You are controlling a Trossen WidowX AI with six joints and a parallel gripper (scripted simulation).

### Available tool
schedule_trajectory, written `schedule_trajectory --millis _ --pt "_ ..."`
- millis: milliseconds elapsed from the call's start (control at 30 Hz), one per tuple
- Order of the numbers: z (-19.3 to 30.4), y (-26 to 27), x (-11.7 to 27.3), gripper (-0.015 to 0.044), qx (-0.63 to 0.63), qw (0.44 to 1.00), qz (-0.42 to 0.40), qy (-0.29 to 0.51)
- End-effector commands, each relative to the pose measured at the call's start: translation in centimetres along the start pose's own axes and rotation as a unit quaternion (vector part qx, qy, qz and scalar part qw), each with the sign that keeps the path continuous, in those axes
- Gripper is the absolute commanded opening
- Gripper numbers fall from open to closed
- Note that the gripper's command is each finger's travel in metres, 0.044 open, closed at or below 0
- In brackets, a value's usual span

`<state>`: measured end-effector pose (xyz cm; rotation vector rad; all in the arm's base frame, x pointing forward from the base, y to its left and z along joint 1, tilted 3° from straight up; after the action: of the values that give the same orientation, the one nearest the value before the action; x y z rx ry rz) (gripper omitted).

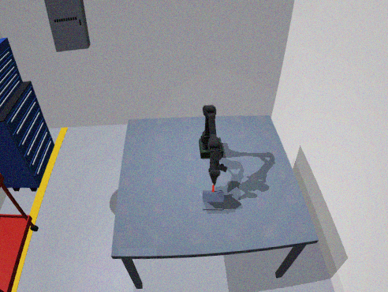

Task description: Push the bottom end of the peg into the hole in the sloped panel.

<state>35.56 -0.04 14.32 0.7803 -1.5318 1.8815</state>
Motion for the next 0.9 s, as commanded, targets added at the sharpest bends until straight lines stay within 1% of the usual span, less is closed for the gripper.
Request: schedule_trajectory --millis 0,867 --pt "0.0 0.1 0.5 0.0440 -0.001 1.000 -0.004 0.001" --pt "0.0 -0.3 4.1 0.0440 0.000 1.000 -0.006 0.000"
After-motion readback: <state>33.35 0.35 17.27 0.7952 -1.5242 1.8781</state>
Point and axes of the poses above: the point midway between the two fingers, 35 mm back from their tips, its own x axis back along the fingers, its own y axis across the jaws, z = x × y, the point moved 8 cm from there along x, back along the fingers, and after that the axes turned 14 degrees about x, right-handed, at the moved point
